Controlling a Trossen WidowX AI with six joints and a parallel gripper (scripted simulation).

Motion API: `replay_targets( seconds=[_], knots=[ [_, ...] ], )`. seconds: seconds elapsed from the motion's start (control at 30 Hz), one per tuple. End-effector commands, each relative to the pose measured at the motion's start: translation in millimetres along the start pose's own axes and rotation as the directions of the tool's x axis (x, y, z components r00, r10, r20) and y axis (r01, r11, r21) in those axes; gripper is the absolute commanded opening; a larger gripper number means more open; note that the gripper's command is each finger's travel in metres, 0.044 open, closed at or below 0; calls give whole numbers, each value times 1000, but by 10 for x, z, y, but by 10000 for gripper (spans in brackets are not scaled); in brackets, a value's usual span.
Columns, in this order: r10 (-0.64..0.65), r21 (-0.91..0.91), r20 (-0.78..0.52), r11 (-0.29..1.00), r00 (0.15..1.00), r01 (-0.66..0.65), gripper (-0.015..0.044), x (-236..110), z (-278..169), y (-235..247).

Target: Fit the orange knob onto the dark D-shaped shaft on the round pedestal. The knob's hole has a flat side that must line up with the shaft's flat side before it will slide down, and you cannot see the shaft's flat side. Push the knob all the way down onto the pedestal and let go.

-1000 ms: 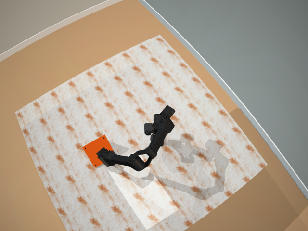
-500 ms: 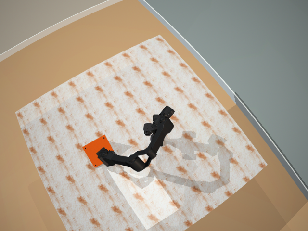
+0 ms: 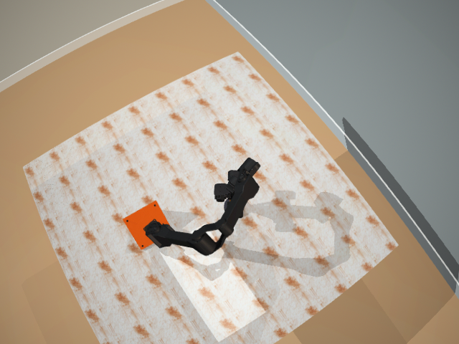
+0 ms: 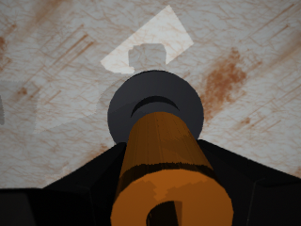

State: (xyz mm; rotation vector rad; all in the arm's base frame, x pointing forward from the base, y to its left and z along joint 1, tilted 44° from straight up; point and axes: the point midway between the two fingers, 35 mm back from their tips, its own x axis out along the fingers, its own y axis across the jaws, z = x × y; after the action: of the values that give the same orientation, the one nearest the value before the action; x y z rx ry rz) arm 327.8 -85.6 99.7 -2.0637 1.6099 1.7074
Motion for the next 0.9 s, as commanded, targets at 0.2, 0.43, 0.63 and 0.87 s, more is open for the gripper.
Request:
replay_targets(
  seconds=[0.2,0.43,0.63,0.87],
  knots=[
    [0,-42,-3,999,1000,0,0,4,-13,-1],
    [0,-42,-3,999,1000,0,0,4,-13,-1],
    [0,-42,-3,999,1000,0,0,4,-13,-1],
    [0,-42,-3,999,1000,0,0,4,-13,-1]
  ],
)
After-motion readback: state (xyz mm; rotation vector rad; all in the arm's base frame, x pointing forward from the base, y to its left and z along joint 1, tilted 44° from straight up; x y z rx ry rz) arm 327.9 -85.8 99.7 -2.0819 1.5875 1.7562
